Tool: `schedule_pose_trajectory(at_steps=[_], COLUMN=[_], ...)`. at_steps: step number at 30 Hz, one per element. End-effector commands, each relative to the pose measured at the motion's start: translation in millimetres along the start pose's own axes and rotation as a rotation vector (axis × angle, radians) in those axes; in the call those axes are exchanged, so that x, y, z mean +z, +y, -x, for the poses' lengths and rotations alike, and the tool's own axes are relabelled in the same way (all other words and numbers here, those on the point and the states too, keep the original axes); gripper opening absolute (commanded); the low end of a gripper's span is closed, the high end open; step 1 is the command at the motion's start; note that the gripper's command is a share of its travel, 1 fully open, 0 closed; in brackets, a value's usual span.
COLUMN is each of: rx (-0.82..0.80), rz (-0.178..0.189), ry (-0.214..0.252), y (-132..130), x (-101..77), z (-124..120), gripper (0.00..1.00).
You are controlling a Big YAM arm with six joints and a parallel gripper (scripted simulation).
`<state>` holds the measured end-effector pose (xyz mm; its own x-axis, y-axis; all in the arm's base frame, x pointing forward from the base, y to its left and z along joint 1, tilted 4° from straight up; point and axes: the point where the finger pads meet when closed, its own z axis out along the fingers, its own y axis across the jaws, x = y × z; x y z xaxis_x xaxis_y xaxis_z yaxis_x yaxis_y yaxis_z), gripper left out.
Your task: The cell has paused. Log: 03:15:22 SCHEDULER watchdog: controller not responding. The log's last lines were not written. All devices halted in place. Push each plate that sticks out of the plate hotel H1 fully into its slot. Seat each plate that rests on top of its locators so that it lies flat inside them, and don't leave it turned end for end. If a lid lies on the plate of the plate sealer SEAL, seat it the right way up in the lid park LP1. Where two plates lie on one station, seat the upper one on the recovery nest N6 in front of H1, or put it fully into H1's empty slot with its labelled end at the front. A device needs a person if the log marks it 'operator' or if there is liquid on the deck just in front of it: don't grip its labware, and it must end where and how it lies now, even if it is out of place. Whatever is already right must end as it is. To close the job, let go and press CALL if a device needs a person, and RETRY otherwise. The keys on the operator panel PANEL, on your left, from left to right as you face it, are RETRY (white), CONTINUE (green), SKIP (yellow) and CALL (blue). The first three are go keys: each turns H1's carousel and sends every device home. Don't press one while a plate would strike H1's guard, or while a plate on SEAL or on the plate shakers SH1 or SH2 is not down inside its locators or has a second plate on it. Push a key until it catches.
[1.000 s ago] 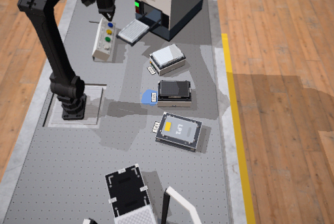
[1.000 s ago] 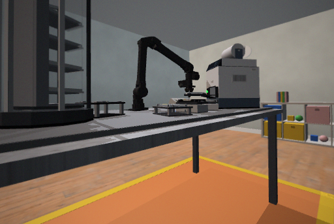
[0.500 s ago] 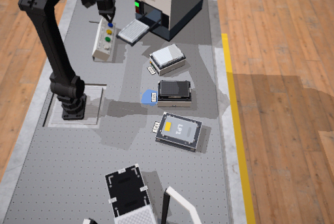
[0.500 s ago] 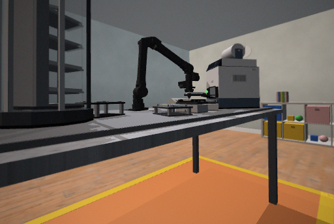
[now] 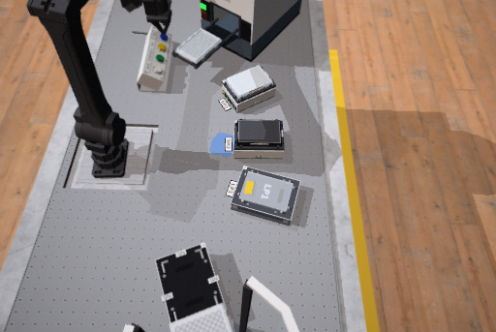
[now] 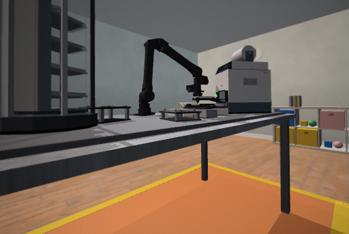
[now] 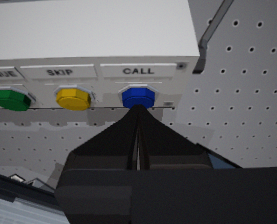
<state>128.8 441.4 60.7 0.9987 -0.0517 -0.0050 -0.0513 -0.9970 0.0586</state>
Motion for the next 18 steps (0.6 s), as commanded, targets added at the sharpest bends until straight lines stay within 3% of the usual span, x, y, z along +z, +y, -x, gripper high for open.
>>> schedule_pose_trajectory(at_steps=[1, 18], rx=[-0.001, -0.001], rz=[0.023, 0.017], ry=[-0.007, -0.005], y=[2.7, 0.0], x=[11.3, 9.2], z=[-3.6, -4.4], gripper=[0.00, 0.00])
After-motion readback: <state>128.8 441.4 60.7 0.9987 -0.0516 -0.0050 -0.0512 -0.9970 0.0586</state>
